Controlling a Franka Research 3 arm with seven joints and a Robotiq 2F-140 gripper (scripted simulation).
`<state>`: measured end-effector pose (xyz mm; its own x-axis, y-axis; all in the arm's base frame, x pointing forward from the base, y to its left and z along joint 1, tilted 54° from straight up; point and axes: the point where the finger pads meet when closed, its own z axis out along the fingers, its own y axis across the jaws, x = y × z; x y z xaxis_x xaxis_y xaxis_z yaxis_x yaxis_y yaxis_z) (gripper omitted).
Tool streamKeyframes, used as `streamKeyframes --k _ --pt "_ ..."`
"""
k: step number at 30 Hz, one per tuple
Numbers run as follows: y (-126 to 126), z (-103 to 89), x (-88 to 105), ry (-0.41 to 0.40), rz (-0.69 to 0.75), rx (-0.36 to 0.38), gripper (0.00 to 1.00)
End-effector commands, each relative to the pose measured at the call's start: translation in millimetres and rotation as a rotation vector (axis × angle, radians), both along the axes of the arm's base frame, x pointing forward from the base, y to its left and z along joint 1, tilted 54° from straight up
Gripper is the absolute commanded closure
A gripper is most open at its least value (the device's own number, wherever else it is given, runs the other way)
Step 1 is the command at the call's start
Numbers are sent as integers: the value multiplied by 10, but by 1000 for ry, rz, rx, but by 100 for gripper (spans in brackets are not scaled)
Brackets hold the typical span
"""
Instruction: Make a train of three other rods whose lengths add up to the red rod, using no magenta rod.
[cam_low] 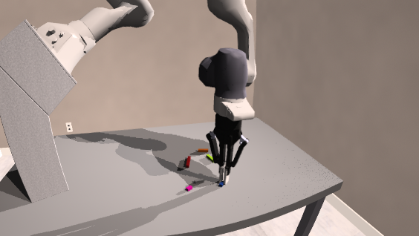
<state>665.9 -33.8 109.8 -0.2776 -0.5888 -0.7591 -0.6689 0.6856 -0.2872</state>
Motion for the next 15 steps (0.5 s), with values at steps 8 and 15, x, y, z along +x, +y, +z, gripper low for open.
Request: streamKeyframes --k 8,15 --pt "-6 -1 13 -4 2 -6 95" --pt "-6 -1 13 -4 2 -6 90"
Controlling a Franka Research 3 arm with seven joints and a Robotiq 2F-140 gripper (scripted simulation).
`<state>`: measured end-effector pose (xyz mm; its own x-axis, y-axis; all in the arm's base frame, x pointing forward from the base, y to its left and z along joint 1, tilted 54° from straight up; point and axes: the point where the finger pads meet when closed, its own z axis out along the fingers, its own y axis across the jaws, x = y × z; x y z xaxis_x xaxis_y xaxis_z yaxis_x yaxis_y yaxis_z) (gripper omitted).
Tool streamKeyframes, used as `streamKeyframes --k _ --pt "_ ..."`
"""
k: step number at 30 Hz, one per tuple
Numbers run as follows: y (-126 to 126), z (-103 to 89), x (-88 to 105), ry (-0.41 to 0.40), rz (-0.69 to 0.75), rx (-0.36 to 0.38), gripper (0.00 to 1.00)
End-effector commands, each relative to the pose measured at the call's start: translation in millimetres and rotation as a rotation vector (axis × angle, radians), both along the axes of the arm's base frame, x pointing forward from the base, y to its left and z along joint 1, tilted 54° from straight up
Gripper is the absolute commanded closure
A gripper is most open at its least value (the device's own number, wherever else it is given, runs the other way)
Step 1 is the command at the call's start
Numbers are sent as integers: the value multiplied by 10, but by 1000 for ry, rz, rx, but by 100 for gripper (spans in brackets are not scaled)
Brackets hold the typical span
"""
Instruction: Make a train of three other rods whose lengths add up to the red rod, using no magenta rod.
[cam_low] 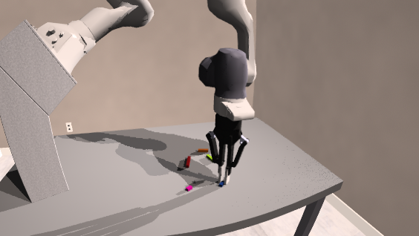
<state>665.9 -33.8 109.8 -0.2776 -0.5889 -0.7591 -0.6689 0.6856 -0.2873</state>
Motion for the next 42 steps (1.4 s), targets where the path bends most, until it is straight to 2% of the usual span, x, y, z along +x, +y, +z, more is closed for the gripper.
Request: streamKeyframes --k 1,6,21,29,31,42 --pt "-5 -1 12 -4 2 -6 90" --pt "-5 -1 12 -4 2 -6 85" --pt "-20 20 -12 -4 2 -6 85" --pt "-160 210 -237 -4 2 -6 85" --pt "-160 210 -237 -4 2 -6 85" --pt "-369 497 -577 -4 2 -6 85"
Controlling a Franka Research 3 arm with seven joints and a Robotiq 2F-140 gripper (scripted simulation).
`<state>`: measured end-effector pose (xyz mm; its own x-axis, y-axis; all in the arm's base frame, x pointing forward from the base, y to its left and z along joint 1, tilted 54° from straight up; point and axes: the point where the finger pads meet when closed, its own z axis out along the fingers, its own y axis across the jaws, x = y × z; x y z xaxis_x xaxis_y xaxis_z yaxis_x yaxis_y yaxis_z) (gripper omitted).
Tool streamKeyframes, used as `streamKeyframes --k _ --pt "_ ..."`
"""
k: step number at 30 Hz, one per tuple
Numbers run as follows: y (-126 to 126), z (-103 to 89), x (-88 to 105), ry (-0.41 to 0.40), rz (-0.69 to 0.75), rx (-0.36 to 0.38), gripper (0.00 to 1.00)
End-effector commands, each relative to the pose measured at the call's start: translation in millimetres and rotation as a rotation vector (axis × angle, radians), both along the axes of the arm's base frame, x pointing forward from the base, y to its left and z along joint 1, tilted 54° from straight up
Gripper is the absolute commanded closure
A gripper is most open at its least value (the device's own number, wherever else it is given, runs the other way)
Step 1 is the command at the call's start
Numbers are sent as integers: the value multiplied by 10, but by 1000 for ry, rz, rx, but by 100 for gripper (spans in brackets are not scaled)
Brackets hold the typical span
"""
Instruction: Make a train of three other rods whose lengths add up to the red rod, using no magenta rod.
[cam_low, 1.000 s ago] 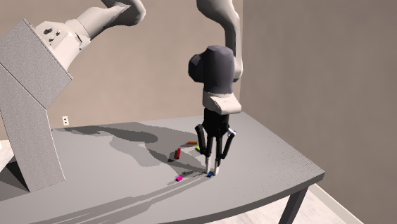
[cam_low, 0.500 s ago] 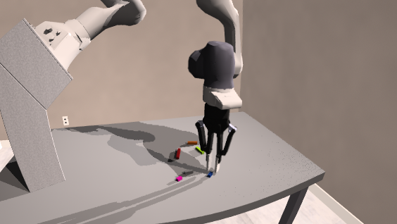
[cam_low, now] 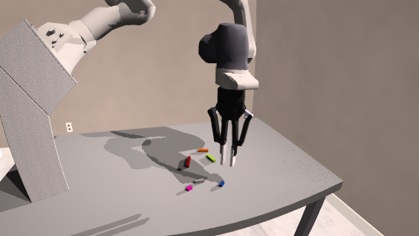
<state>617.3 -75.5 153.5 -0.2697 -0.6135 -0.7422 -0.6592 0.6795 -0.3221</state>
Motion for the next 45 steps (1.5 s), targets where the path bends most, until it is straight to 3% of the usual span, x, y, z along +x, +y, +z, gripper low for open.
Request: streamKeyframes --k 1,8,9,29,32,38,40,41,45 --pt "40 72 -104 12 9 30 85" --pt "27 88 -123 12 9 30 85" --pt "27 88 -123 12 9 30 0" --pt "36 91 -122 10 12 26 0" --pt "339 190 -89 -69 118 -100 0" --pt "603 280 -87 -137 210 -211 0" --pt "603 280 -87 -137 210 -211 0" --pt "717 320 -93 -166 251 -259 0" --pt "882 379 -112 -208 310 -331 0"
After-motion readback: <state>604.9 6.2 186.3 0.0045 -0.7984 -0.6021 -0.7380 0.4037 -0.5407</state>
